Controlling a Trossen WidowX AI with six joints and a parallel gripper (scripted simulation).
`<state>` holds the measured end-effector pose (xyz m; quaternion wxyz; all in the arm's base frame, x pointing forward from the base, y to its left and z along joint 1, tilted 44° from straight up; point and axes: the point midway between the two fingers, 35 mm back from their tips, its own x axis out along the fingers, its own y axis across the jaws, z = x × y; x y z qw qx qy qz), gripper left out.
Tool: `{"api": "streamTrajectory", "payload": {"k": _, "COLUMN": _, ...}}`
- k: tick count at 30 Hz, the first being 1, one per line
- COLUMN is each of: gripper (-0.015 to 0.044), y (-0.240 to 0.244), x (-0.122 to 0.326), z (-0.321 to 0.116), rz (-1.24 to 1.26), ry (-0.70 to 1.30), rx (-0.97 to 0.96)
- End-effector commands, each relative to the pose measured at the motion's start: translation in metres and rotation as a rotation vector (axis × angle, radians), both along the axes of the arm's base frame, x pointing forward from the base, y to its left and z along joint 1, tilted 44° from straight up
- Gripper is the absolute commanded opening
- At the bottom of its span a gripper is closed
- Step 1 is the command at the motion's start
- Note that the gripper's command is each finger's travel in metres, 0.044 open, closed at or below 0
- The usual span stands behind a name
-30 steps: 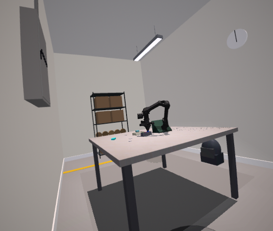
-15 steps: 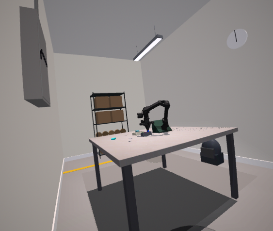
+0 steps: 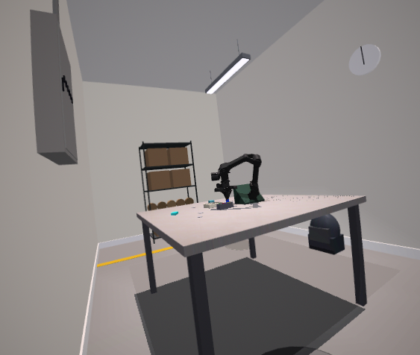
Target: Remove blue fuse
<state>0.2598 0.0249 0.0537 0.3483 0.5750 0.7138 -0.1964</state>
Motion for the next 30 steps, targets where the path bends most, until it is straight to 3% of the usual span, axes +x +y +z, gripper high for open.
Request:
{"api": "streamTrajectory", "payload": {"k": 1, "gripper": 0.0000, "y": -0.002, "x": 0.000, "z": 0.002, "rz": 0.006, "ry": -0.004, "rx": -0.004}}
{"api": "streamTrajectory", "payload": {"k": 30, "gripper": 0.0000, "y": -0.019, "x": 0.002, "z": 0.020, "rz": 0.005, "ry": -0.003, "rx": -0.003}}
